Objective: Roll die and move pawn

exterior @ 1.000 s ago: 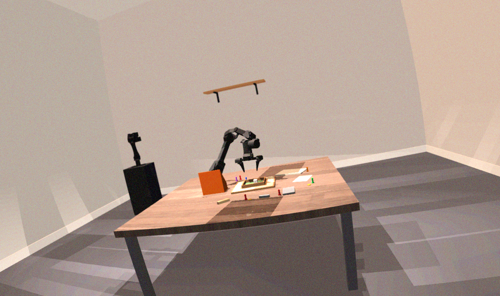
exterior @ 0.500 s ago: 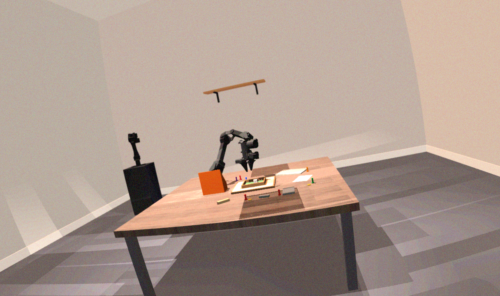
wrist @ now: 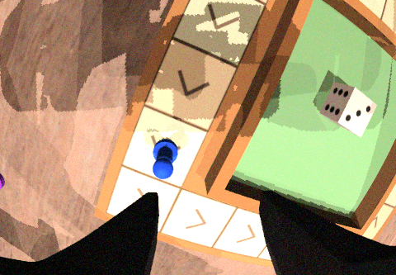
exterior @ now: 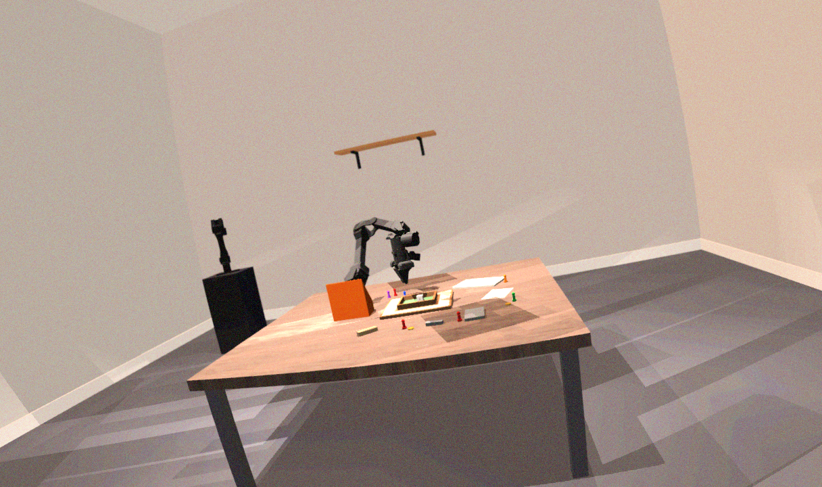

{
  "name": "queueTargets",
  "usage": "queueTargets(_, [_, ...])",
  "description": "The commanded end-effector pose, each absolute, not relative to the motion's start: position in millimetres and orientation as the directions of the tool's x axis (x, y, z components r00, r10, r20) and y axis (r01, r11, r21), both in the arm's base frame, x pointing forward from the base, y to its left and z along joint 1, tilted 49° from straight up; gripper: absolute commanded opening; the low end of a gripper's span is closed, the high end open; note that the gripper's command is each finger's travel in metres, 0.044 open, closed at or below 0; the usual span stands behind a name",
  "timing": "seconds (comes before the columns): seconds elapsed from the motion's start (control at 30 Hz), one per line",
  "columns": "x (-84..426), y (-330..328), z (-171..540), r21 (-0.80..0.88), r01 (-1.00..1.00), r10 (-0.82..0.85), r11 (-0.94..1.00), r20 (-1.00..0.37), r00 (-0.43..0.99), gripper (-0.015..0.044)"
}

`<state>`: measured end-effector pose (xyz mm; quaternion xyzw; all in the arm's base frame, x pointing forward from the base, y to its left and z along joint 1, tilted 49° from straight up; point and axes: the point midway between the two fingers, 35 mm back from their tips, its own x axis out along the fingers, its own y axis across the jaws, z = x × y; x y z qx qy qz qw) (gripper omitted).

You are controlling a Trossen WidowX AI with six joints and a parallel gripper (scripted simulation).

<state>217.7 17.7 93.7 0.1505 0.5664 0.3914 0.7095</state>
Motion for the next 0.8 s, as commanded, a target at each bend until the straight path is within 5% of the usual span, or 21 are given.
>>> queueTargets(0.0, [203,35,99,0.529,-0.675,0.747,0.514,-0.663,0.048,0.0200])
queueTargets(0.77, [206,53,84,0.528,-0.676,0.746,0.515,-0.664,0.049,0.0200])
